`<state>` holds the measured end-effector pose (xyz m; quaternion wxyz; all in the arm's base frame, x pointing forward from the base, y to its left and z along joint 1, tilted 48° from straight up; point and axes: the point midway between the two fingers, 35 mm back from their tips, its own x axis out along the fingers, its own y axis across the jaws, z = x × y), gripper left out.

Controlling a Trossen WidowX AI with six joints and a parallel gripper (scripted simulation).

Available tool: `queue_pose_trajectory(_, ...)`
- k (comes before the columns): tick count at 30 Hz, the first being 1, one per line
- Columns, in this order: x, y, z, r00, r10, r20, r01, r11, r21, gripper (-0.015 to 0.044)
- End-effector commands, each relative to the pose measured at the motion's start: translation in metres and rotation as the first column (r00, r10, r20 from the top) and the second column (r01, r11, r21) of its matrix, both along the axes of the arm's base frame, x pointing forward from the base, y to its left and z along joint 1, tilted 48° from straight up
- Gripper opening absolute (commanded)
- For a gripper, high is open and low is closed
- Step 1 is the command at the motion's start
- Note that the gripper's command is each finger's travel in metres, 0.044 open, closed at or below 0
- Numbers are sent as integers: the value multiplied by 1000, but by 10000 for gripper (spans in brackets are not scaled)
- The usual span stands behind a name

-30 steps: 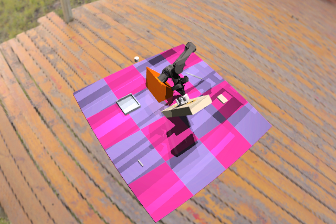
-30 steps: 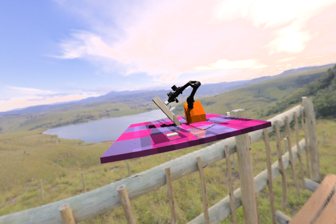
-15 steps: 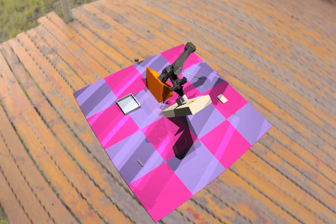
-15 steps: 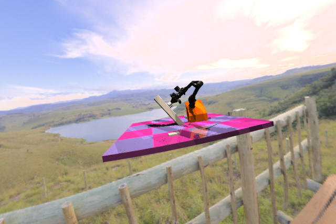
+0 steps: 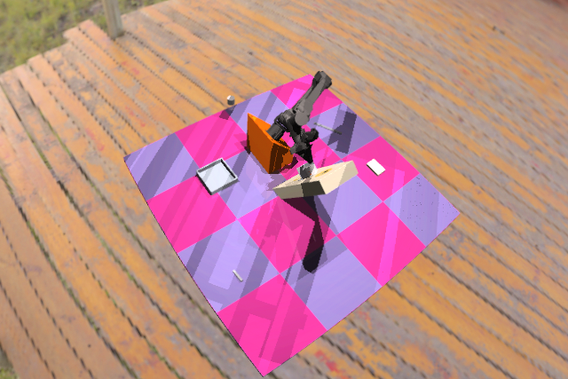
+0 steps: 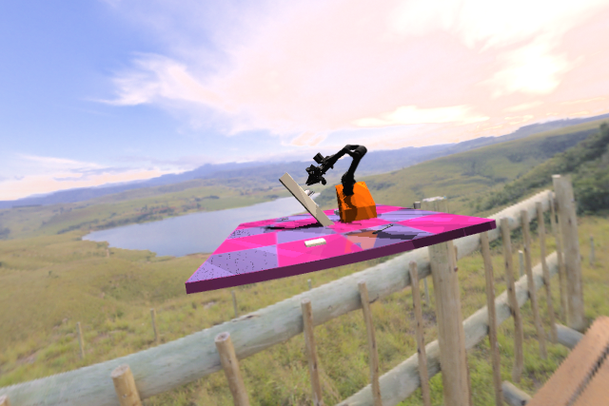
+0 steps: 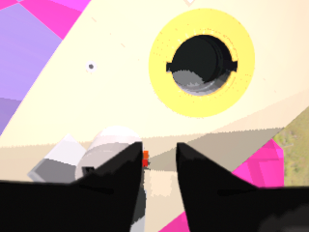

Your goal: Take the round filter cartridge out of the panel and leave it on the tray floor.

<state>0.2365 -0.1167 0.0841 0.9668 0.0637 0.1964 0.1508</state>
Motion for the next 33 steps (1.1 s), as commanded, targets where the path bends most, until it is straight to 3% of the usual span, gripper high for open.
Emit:
queue_pose_trajectory(1, 14, -29, 27, 1000, 0, 14, 1, 1000, -20, 92)
queue_pose_trajectory(5, 17, -34, 32, 1000, -1, 14, 1, 1000, -20, 92)
queue_pose_trajectory(18, 4, -86, 80, 1000, -3, 14, 4, 1000, -27, 433)
queue_pose_trajectory(20, 4, -79, 72, 1000, -5, -29, 6, 1000, 26, 381)
queue_pose_trajectory(23, 1, -46, 41, 973, 15, -229, 43, 968, 247, 305)
queue_pose_trajectory(27, -13, 1, 5, 860, 103, -500, 166, 869, 465, 305)
queue_pose_trajectory(33, -17, 9, 0, 832, 123, -542, 193, 850, 489, 305)
